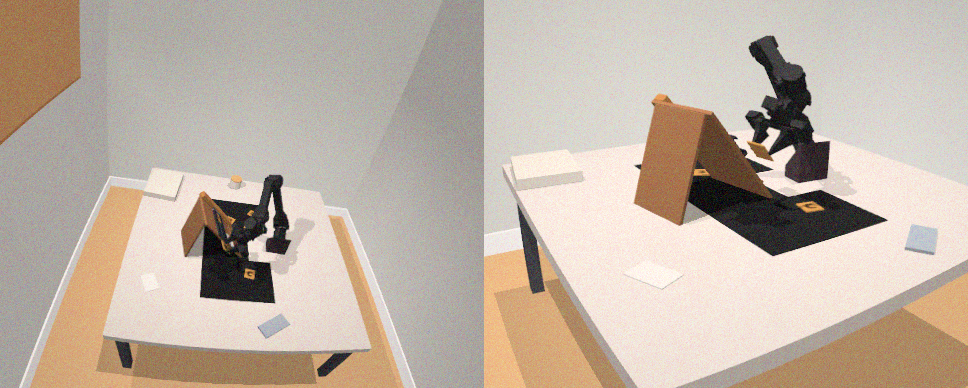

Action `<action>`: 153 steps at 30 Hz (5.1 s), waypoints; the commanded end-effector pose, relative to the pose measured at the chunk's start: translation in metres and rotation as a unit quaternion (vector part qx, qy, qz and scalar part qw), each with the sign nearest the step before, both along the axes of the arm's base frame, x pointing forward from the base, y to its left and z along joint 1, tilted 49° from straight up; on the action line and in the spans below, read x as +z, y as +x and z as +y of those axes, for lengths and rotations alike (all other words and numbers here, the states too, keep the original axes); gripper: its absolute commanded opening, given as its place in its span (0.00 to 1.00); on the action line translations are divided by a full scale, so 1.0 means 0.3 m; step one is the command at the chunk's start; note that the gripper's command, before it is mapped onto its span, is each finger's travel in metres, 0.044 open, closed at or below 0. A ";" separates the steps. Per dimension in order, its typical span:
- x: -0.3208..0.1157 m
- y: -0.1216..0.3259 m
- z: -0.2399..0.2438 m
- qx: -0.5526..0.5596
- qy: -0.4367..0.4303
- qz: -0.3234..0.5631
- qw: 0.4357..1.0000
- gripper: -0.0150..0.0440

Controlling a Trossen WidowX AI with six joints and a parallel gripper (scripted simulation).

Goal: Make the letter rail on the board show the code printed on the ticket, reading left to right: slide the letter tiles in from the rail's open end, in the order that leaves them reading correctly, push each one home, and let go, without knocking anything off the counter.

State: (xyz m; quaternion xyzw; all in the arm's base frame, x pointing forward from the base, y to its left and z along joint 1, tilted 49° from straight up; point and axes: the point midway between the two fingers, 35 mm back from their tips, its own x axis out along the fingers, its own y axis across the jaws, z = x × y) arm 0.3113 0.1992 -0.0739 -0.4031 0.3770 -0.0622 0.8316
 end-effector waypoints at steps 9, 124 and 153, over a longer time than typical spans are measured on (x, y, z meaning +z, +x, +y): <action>0.020 0.004 -0.013 0.001 0.002 0.000 1.000 0.25; 0.154 0.044 -0.144 0.001 0.000 0.000 1.000 0.25; 0.188 0.054 -0.178 0.001 0.000 0.000 1.000 0.25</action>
